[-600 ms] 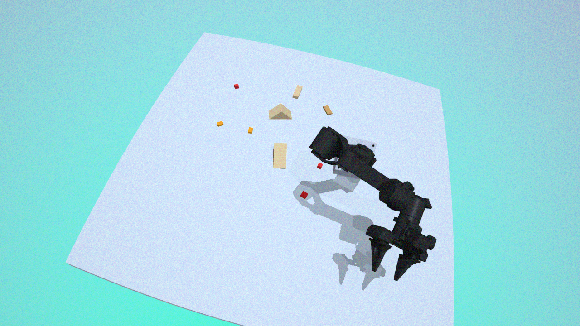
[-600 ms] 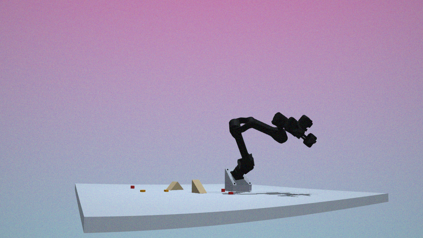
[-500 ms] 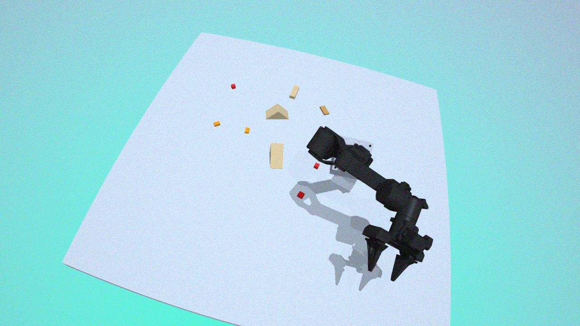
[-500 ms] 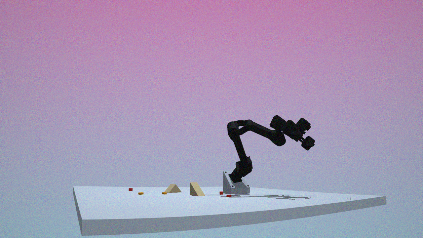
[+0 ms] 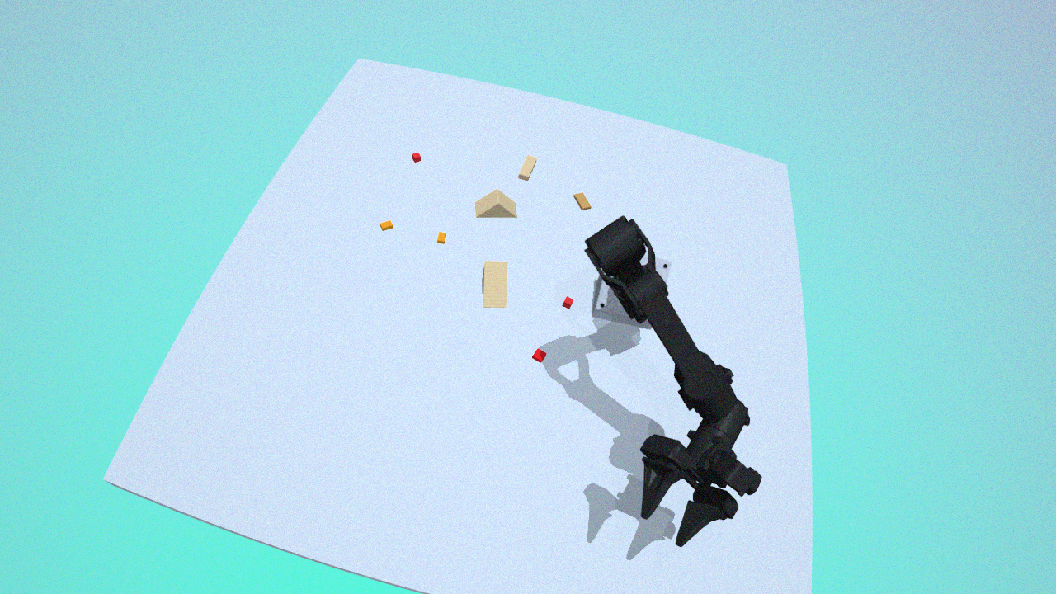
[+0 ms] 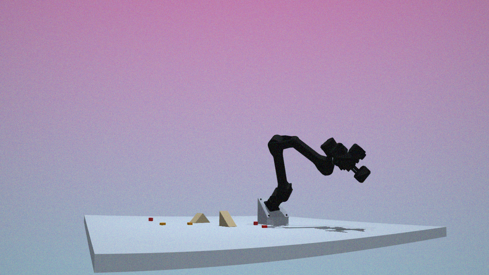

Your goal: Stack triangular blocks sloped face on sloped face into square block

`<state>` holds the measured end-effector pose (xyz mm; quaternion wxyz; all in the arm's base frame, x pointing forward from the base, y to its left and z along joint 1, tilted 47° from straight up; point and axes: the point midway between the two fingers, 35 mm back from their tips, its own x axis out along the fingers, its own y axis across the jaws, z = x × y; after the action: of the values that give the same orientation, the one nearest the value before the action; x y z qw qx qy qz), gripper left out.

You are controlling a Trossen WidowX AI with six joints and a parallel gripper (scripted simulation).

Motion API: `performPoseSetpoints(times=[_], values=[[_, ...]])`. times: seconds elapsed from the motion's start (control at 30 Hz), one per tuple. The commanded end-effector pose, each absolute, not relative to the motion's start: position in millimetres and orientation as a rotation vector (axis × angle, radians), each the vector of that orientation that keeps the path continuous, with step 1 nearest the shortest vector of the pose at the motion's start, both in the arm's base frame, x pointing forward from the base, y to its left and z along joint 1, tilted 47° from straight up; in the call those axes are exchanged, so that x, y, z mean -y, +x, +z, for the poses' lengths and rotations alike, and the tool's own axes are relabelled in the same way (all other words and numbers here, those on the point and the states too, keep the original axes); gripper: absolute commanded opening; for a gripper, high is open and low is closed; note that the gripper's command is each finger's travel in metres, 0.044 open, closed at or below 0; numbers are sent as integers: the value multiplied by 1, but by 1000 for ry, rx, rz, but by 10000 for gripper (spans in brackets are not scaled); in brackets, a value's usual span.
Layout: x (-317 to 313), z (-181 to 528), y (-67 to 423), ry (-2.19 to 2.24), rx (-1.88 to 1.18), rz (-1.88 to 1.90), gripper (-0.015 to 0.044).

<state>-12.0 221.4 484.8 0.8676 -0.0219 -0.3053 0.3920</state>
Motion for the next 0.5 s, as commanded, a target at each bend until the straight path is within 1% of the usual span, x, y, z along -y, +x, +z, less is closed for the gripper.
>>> performPoseSetpoints(times=[0.0, 0.27, 0.47], values=[[-239, 490, 4, -52, 671, 755, 440], [-274, 485, 44, -108, 698, 673, 440], [-302, 470, 86, -174, 675, 637, 440]])
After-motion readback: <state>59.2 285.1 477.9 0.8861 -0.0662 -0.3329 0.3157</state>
